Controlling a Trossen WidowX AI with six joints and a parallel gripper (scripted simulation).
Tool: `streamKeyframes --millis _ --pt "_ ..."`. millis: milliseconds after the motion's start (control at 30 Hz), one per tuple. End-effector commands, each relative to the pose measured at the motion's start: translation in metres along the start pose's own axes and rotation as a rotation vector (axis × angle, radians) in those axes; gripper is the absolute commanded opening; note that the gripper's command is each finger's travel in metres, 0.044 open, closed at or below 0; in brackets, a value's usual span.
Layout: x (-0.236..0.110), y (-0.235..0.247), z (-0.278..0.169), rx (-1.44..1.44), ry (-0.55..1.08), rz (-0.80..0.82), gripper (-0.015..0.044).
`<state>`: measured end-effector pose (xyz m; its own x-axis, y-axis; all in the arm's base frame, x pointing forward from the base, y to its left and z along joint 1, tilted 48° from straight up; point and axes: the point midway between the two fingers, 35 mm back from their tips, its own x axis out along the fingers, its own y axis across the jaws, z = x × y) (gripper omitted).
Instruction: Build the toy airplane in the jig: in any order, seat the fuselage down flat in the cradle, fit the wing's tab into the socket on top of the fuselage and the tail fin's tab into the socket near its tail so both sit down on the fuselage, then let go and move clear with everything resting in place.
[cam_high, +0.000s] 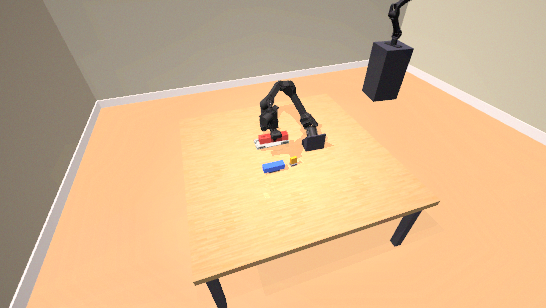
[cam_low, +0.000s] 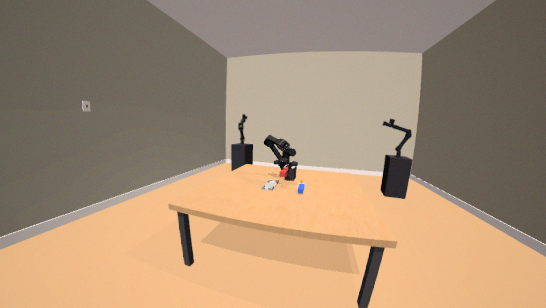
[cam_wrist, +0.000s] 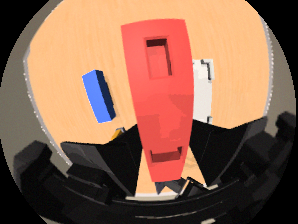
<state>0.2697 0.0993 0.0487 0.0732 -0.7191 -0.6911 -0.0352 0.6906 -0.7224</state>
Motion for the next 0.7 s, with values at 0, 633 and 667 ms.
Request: streamKeyframes --millis 0,633,667 --pt "0.004 -0.012 0.003 -0.008 -0.008 0.004 0.0000" --pt "0.032 -0.067 0.006 -0.044 -0.010 0.007 0.0000" --pt "0.033 -0.070 0.006 -0.046 -0.010 0.006 0.0000"
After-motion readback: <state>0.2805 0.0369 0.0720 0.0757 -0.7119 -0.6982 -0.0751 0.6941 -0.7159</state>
